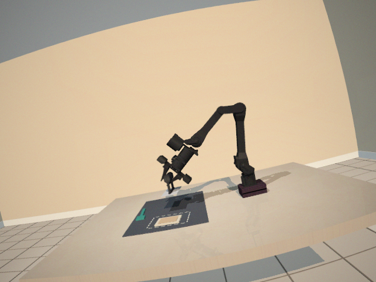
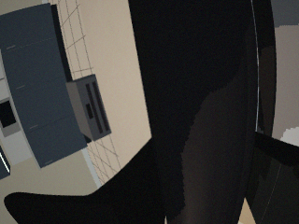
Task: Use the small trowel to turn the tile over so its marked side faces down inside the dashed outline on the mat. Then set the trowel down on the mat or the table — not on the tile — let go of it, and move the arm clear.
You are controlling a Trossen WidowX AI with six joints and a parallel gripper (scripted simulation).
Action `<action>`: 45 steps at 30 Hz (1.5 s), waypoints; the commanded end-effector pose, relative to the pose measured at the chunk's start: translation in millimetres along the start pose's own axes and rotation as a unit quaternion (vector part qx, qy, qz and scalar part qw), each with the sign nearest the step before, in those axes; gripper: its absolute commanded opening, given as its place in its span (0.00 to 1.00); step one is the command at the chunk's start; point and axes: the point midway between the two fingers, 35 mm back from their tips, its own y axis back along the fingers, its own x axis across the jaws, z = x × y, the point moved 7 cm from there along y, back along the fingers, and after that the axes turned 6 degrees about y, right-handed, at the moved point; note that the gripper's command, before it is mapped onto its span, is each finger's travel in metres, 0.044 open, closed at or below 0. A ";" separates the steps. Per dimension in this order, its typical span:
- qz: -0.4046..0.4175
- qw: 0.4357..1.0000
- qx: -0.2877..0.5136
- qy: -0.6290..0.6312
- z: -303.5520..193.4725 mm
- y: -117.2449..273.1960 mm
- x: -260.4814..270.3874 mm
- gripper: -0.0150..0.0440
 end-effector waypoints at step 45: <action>-0.074 0.788 -0.449 -0.414 98.0 -64.3 -7.9 0.25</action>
